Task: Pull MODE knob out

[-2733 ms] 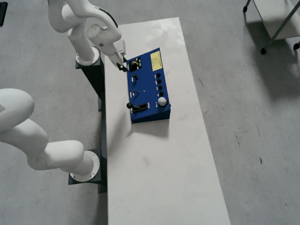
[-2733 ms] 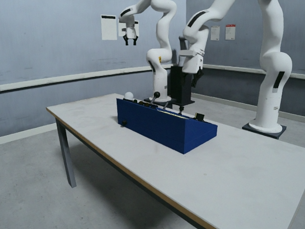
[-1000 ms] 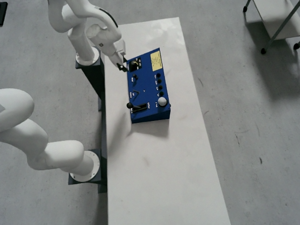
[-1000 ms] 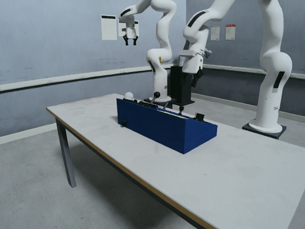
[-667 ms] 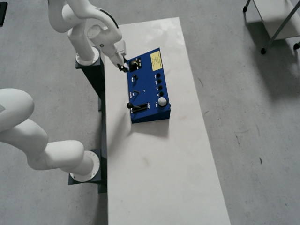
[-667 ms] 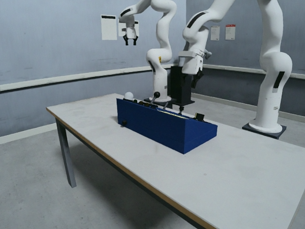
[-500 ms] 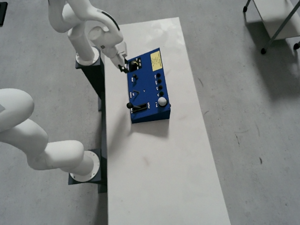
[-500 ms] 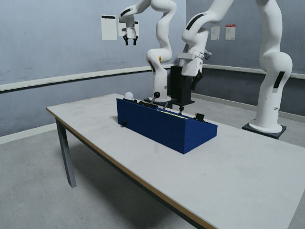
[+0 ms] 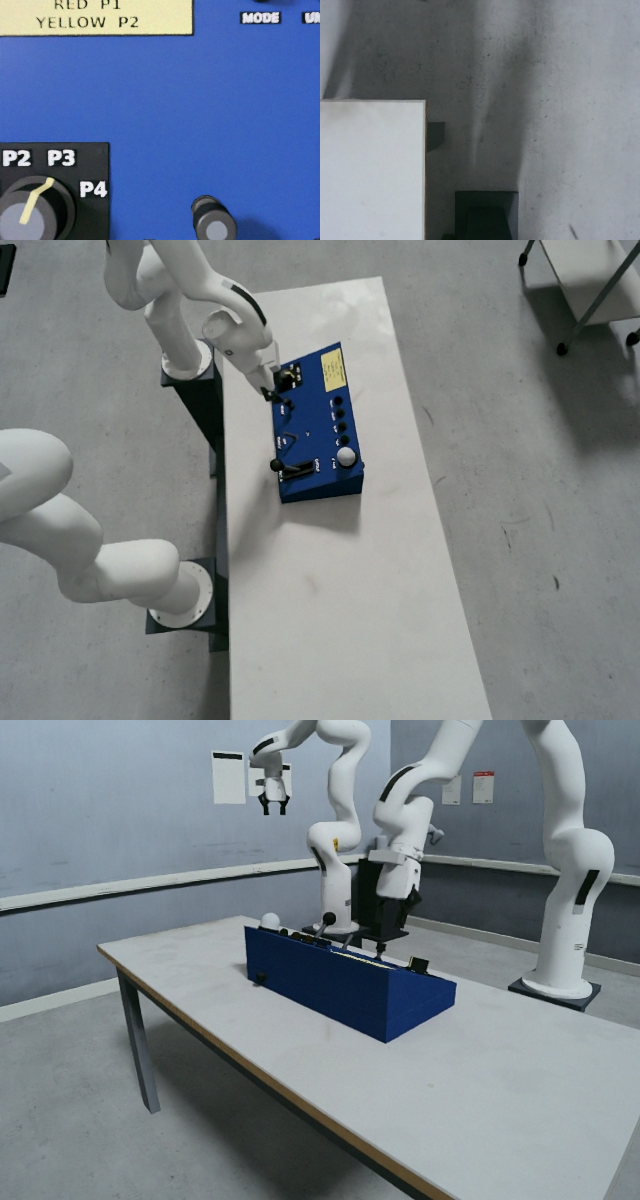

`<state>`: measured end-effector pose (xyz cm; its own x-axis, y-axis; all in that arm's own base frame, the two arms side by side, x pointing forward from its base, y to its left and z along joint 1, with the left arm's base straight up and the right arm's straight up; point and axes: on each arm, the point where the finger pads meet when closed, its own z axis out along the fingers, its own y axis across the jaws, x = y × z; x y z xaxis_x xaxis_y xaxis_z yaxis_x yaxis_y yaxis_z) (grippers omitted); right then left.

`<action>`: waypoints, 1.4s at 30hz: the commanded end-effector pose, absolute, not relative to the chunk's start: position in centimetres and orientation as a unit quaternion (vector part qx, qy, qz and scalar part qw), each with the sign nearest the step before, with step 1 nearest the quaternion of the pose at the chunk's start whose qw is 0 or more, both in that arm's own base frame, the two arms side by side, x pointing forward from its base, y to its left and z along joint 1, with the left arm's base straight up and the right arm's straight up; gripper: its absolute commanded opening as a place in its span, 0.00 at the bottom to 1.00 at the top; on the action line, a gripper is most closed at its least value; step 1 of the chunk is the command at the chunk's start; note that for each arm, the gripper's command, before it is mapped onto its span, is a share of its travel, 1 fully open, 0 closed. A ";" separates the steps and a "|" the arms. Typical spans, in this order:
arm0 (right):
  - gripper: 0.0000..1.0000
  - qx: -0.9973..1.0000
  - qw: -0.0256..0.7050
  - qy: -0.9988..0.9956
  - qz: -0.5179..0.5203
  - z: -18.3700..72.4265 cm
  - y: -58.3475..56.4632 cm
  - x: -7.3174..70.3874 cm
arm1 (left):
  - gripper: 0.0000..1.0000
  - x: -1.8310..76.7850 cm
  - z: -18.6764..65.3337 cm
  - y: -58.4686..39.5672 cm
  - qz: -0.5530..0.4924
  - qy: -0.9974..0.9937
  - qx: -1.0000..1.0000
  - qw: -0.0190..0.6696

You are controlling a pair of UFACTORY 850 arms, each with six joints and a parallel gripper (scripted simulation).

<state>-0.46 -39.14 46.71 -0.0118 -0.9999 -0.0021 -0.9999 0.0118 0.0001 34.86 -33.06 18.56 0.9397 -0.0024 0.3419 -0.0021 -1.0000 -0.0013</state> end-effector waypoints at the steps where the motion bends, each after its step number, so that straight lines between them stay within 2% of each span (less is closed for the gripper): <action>1: 1.00 -0.703 0.000 0.711 0.000 46.8 -39.2 -0.5 | 0.77 35.8 16.5 -33.2 -0.178 0.001 -0.984 -0.001; 20: 1.00 -0.703 0.000 0.711 0.000 46.8 -39.2 -0.5 | 0.77 37.4 12.3 -33.2 -0.178 0.001 -0.984 -0.001; 42: 1.00 -0.703 0.000 0.711 0.000 46.8 -39.2 -0.5 | 0.77 37.6 11.7 -33.2 -0.178 0.001 -0.984 -0.001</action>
<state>-0.46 -39.14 46.71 -0.0118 -0.9999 -0.0021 -0.9999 0.0118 0.0001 37.55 -33.14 11.67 0.9369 -0.0012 0.3497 -0.0012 -1.0000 -0.0002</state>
